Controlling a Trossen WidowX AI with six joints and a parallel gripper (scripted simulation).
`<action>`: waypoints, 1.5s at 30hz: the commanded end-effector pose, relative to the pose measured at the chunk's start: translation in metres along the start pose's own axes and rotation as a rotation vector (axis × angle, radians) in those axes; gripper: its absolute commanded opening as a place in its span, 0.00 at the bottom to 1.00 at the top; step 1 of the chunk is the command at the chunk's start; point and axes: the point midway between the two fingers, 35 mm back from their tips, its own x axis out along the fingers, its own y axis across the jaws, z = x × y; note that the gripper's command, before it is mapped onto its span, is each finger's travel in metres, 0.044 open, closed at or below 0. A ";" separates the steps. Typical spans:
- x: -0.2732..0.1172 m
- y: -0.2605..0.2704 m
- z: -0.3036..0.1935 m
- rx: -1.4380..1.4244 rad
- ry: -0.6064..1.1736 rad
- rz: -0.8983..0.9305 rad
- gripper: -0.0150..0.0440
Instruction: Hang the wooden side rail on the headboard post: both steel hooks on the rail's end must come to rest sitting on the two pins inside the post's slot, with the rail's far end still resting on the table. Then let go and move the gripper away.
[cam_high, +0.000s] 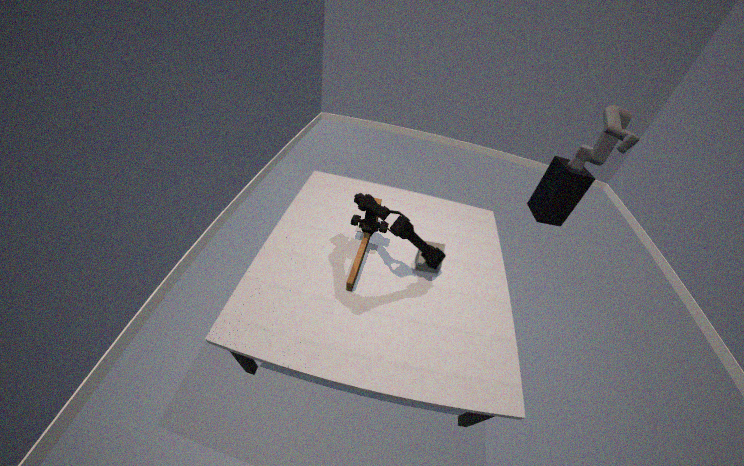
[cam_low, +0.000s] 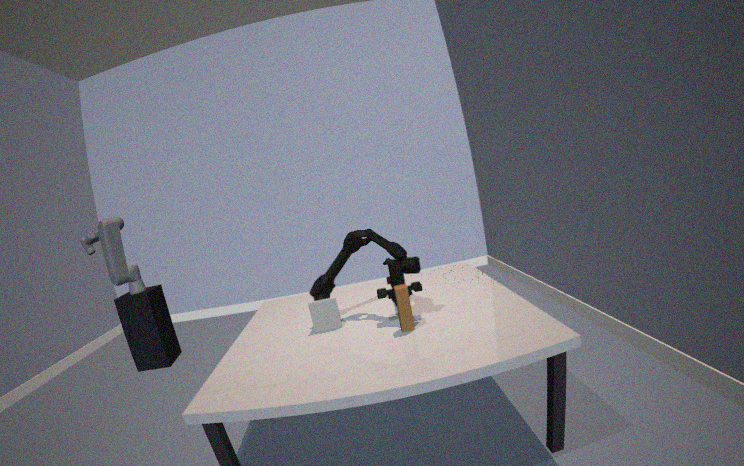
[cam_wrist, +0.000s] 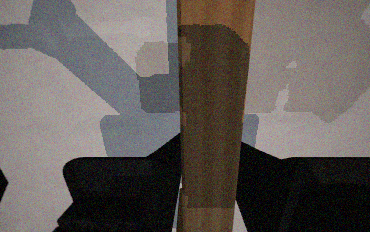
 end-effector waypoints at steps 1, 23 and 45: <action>-0.003 0.001 -0.003 0.000 0.002 -0.005 0.25; -0.002 0.000 -0.005 0.000 0.002 -0.005 0.25; -0.002 0.002 -0.007 0.000 0.003 -0.005 0.25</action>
